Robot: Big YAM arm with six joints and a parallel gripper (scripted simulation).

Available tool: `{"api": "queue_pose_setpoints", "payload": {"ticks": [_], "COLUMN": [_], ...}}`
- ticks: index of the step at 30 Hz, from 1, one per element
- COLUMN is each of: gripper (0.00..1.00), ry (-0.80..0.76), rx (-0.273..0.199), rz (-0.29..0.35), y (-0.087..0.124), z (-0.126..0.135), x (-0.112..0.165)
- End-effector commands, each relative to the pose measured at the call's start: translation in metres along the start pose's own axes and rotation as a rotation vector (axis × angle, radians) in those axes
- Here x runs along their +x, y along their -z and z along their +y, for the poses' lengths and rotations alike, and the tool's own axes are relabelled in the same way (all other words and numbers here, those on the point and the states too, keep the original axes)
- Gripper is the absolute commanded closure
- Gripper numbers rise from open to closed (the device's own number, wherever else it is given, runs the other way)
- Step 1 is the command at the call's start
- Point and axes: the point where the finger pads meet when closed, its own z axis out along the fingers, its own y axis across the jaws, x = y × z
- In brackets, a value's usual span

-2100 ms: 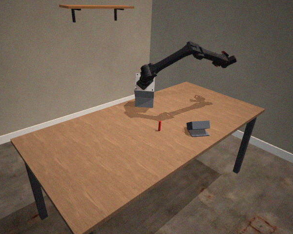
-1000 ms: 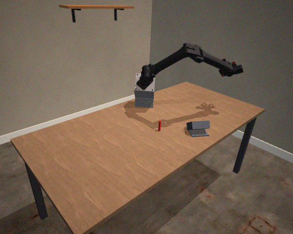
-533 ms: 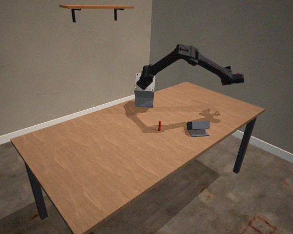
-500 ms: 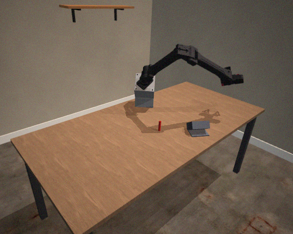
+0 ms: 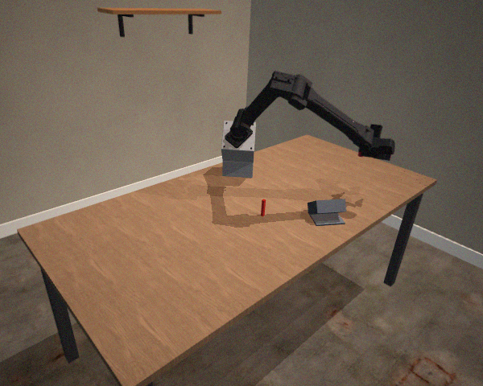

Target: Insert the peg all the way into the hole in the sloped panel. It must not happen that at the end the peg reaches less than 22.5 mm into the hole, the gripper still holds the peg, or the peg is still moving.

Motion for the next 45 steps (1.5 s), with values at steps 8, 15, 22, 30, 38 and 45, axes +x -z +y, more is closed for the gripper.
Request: {"api": "queue_pose_setpoints", "payload": {"ticks": [8,15,22,30,38,45], "gripper": [0.0,0.0,0.0,0.0,0.0,0.0], "ry": [-0.279,-0.408,-0.59,-0.744,-0.95,-1.126], "rx": [0.121,0.182,0.27,0.356,0.472,0.573], "rz": [0.157,0.242,0.358,0.455,0.583,0.702], "y": [0.09,0.133,0.192,0.24,0.299,0.343], "z": [0.006,0.019,0.048,0.08,0.134,0.19], "x": [0.072,0.108,0.153,0.187,0.222,0.244]}}
